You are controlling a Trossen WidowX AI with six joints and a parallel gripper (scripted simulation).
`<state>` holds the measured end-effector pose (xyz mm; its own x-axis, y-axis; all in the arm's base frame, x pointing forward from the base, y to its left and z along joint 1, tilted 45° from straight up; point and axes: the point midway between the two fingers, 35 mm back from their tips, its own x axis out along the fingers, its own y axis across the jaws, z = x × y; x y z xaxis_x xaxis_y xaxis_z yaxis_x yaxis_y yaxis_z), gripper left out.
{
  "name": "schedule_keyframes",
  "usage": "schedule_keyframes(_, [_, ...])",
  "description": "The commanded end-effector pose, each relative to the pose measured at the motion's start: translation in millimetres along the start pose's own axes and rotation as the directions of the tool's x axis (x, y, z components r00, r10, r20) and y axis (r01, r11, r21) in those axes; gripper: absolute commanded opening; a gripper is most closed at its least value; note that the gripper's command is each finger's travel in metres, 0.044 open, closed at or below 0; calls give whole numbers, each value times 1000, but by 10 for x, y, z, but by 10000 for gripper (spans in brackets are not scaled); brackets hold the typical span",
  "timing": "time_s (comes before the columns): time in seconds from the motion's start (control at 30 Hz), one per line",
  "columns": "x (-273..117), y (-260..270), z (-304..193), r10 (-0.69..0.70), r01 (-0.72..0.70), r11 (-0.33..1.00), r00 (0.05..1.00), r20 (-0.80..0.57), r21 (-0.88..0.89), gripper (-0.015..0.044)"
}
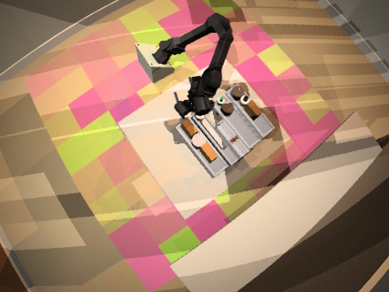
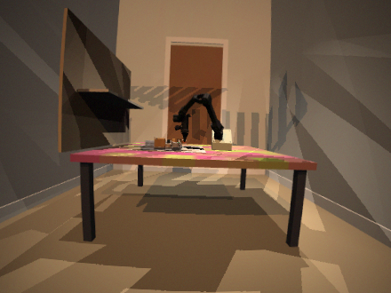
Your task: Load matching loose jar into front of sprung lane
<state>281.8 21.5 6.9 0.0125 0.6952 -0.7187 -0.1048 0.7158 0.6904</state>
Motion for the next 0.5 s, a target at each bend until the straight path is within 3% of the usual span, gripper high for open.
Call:
schedule_keyframes(0.0, [22,2,2,4,-4,1000,1000,0,8,0])
schedule_keyframes(0.47, [24,0,57,4,-4,1000,1000,1,8,0])
